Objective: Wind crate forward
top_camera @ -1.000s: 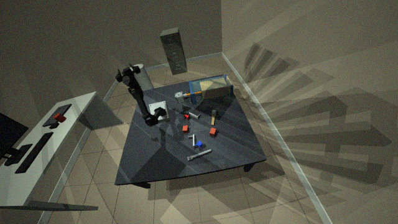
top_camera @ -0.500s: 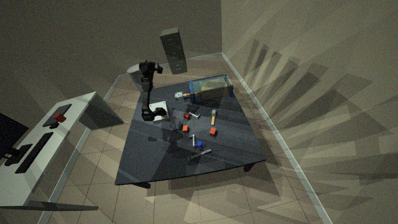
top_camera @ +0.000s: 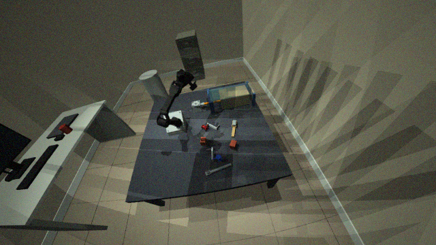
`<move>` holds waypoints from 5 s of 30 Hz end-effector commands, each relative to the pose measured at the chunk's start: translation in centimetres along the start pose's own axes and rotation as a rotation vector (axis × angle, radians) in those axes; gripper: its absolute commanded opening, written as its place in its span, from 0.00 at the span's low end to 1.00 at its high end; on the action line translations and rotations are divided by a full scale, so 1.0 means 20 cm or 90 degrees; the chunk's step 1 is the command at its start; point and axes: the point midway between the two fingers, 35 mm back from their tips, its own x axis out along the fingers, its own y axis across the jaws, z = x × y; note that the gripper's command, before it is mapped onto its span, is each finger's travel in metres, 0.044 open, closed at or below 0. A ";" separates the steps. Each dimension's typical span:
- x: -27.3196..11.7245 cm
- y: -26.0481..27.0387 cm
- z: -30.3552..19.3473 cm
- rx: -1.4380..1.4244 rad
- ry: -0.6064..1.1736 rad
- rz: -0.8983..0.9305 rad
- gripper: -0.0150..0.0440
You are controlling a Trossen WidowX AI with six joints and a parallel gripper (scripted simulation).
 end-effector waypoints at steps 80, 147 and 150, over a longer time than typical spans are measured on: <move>-0.25 -2.23 -0.72 0.522 0.146 -0.905 0.64; -0.38 -1.62 -0.25 0.524 0.154 -0.906 0.25; -0.37 -1.62 -0.26 0.508 0.172 -0.908 0.25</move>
